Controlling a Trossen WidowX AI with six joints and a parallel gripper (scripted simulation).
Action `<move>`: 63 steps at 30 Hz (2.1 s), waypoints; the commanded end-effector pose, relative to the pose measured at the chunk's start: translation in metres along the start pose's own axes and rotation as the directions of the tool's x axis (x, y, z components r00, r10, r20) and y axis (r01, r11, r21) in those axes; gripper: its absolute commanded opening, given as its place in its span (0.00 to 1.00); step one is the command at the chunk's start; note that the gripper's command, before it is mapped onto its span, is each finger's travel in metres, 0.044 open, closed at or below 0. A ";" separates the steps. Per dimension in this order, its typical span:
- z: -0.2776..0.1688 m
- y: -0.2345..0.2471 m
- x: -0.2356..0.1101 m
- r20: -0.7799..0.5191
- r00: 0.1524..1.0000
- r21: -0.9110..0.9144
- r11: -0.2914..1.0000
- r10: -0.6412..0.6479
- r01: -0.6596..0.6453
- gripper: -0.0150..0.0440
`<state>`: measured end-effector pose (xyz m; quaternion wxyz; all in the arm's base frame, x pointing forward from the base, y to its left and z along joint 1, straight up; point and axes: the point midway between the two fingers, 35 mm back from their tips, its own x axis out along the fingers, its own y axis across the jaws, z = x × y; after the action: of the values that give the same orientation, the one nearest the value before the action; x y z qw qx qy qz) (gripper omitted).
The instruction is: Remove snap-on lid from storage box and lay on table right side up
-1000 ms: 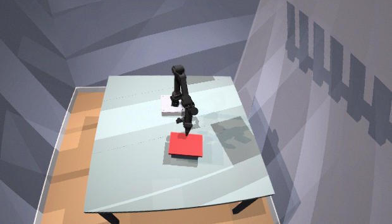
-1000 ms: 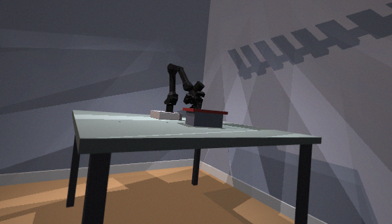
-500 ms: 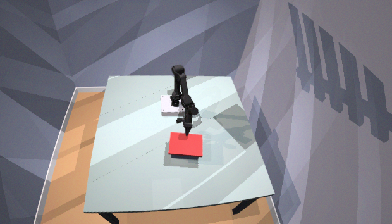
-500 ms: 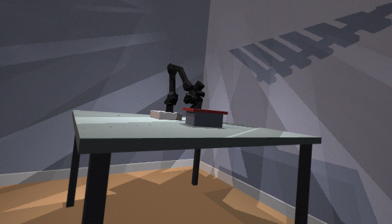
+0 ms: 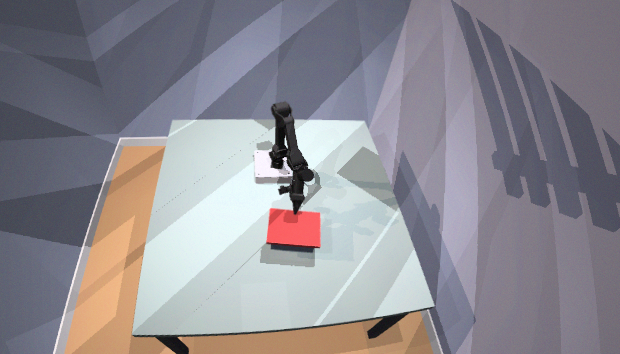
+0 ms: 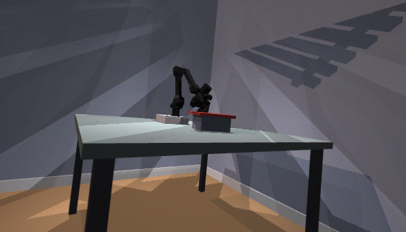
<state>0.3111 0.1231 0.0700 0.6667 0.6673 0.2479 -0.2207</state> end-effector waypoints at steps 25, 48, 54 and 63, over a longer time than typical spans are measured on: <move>0.000 0.005 -0.005 0.000 1.000 0.001 1.000 0.002 -0.002 0.25; 0.000 0.008 -0.008 0.000 1.000 0.001 1.000 0.002 -0.002 0.25; 0.000 0.008 -0.007 -0.001 1.000 0.001 1.000 0.002 -0.002 0.25; 0.000 0.009 -0.007 -0.001 1.000 0.001 1.000 0.002 -0.002 0.25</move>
<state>0.3108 0.1229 0.0810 0.6665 0.6680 0.2472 -0.2199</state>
